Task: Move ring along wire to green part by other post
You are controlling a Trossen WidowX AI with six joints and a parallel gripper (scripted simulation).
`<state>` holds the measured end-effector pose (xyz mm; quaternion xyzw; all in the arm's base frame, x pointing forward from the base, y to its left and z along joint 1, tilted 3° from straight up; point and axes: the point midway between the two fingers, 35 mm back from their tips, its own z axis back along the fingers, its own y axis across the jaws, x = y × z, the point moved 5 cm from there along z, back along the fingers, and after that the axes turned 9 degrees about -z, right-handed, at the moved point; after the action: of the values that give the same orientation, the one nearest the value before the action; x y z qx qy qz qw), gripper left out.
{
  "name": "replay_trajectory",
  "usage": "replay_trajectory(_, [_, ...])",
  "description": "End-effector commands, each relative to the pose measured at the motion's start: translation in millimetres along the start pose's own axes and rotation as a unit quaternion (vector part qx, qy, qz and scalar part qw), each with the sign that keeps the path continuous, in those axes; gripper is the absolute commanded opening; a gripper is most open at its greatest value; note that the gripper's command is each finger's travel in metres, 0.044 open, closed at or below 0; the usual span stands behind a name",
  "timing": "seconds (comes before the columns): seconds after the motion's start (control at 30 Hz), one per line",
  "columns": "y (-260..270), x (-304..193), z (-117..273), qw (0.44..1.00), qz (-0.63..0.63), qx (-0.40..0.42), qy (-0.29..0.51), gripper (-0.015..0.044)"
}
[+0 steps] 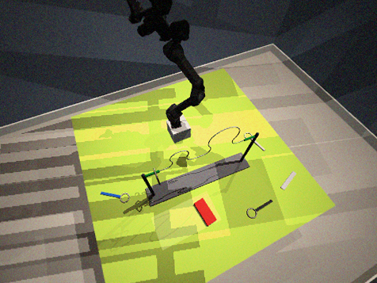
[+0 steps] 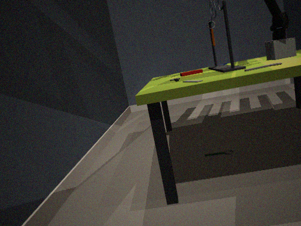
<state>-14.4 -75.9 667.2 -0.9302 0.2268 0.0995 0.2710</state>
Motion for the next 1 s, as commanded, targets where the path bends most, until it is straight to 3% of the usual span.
replay_trajectory(0.0, [0,0,0,1.0,-0.001,0.0,-0.001,0.0374])
replay_trajectory(0.27, [25,5,-4,0.998,-0.05,0.008,-0.033,0.0164])
replay_trajectory(0.7, [130,27,-14,0.97,-0.212,0.069,-0.096,0.016])
replay_trajectory(0.97, [196,71,-13,0.929,-0.323,0.111,-0.139,0.016])
